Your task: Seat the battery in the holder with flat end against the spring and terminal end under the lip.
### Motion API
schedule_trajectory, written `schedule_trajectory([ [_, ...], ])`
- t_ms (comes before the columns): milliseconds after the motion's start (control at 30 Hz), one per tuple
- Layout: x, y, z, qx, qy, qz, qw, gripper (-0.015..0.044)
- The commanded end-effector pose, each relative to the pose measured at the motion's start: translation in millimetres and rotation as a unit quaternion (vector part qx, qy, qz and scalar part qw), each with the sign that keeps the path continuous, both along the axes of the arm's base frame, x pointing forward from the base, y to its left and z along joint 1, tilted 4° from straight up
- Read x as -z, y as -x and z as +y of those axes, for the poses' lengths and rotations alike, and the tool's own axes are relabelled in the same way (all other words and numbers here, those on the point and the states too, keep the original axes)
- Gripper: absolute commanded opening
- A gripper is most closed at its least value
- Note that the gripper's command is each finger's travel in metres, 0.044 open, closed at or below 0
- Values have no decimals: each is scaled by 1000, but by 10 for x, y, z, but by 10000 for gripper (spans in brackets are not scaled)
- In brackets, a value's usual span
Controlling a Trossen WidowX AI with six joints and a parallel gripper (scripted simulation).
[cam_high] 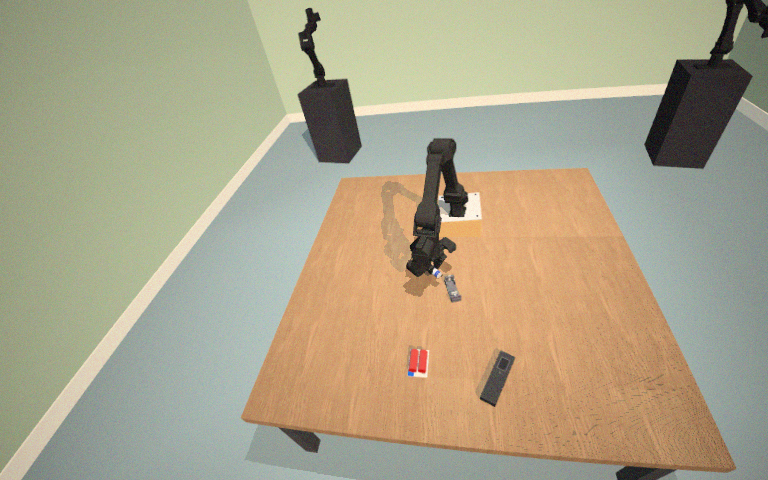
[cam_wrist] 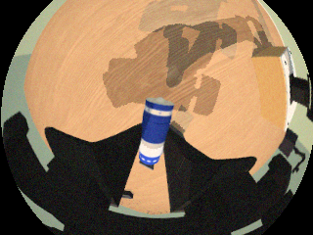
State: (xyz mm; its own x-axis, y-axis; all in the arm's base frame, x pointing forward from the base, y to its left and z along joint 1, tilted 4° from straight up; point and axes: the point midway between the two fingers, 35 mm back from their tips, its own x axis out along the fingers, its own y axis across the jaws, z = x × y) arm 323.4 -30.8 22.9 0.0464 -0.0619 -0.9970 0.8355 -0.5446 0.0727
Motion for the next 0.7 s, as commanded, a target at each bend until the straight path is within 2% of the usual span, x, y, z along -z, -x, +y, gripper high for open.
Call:
schedule_trajectory([
  [0,-14,-62,153,57,-2,-3,998,85],
  [400,-72,-172,733,254,-14,-15,967,85],
  [667,-59,-170,761,266,-12,-11,964,85],
])
